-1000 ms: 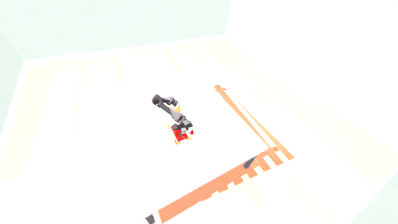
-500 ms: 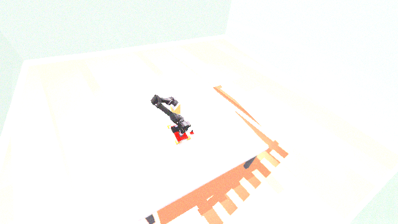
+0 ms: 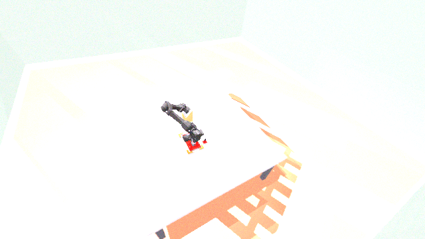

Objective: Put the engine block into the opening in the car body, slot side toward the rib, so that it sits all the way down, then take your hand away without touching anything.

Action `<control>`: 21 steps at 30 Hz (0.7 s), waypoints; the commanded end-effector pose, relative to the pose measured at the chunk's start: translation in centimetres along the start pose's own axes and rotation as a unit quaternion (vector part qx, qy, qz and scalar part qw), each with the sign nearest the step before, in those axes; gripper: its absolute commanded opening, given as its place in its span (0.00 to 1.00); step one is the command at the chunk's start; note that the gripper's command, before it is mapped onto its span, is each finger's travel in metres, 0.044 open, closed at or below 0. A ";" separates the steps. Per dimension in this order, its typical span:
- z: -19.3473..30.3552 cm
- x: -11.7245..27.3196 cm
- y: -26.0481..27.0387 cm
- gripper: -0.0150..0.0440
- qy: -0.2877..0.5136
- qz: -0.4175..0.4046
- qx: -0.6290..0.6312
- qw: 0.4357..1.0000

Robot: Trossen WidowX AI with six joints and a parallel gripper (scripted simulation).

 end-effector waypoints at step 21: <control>-0.2 0.0 -0.2 0.52 -0.002 0.003 0.015 1.000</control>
Point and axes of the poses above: the point midway between the two fingers, 35 mm back from their tips, its own x axis back along the fingers, its own y axis across the jaws, z = x × y, the point moved 2 cm from there along x, back along the fingers, and after that the axes turned 14 degrees about -x, right-handed, at the moved point
